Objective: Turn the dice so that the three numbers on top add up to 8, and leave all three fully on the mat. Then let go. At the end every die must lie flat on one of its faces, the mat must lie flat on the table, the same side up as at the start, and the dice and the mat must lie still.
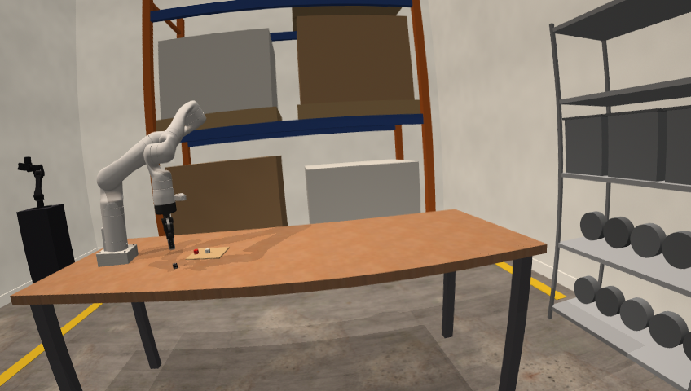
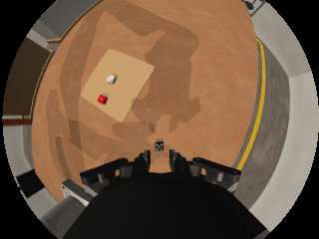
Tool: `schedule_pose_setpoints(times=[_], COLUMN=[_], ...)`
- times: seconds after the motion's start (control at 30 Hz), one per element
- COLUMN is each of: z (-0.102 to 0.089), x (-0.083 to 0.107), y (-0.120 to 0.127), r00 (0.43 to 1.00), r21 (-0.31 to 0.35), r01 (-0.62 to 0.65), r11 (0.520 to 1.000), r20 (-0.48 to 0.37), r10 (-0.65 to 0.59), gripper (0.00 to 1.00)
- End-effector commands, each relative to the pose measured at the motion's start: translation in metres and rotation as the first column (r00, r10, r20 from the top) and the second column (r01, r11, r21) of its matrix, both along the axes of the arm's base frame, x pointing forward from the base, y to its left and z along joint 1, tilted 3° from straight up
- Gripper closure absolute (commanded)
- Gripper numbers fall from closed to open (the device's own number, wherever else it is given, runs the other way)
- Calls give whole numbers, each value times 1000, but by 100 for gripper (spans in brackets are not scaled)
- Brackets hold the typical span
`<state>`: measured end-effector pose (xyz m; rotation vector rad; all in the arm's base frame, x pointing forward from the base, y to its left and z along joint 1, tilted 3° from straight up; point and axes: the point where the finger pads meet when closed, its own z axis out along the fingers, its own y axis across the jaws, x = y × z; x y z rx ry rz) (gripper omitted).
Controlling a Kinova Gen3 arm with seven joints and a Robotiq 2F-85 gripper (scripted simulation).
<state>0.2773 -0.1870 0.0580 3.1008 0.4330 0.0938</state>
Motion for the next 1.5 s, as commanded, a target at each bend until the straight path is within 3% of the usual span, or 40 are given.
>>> schedule_pose_setpoints(times=[0.0,0.93,1.47], z=[-2,-40,-48], x=[-1,2,2], y=[0,0,-1], r00=[1000,1000,1000], r21=[0,0,0], r01=[1,1,1], r11=[1000,1000,1000], r20=[-1,-1,-1], r10=[-1,-1,-1], gripper=[69,69,69])
